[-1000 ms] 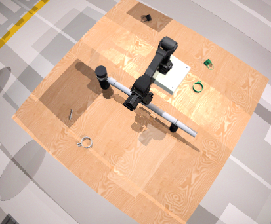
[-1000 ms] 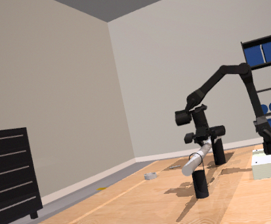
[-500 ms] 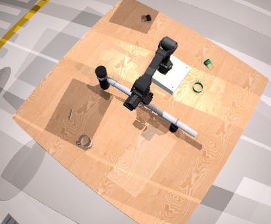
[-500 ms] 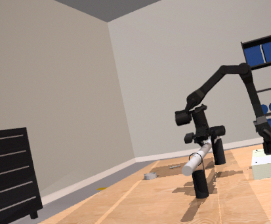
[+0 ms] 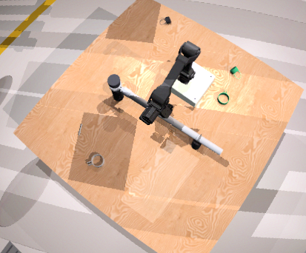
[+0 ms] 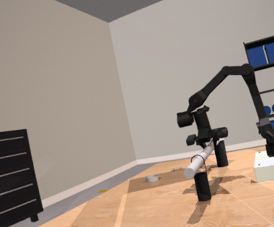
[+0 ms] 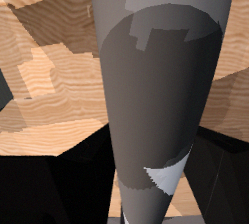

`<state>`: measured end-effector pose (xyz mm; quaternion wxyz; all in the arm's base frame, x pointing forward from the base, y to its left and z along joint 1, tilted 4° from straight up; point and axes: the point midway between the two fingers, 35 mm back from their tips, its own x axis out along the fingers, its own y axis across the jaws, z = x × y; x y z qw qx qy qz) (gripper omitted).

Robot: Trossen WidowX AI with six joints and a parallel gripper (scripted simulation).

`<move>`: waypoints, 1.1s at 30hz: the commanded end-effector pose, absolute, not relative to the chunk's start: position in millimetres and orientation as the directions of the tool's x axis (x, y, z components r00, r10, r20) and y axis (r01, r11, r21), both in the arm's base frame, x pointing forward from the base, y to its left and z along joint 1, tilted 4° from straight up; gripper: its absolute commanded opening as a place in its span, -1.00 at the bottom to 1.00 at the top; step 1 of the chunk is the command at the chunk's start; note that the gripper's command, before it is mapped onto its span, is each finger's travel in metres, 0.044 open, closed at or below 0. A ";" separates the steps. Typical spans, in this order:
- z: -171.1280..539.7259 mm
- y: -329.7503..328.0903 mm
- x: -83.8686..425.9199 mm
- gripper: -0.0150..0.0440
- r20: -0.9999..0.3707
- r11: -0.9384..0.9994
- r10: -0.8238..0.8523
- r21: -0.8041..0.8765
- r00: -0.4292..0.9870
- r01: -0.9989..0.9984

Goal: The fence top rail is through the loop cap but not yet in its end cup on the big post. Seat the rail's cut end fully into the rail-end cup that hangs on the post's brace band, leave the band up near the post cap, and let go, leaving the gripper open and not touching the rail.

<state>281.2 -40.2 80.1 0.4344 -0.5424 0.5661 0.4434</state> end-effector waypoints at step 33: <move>85.0 -44.9 281.5 -0.49 -0.970 0.019 -0.242 0.031 -0.034 -0.999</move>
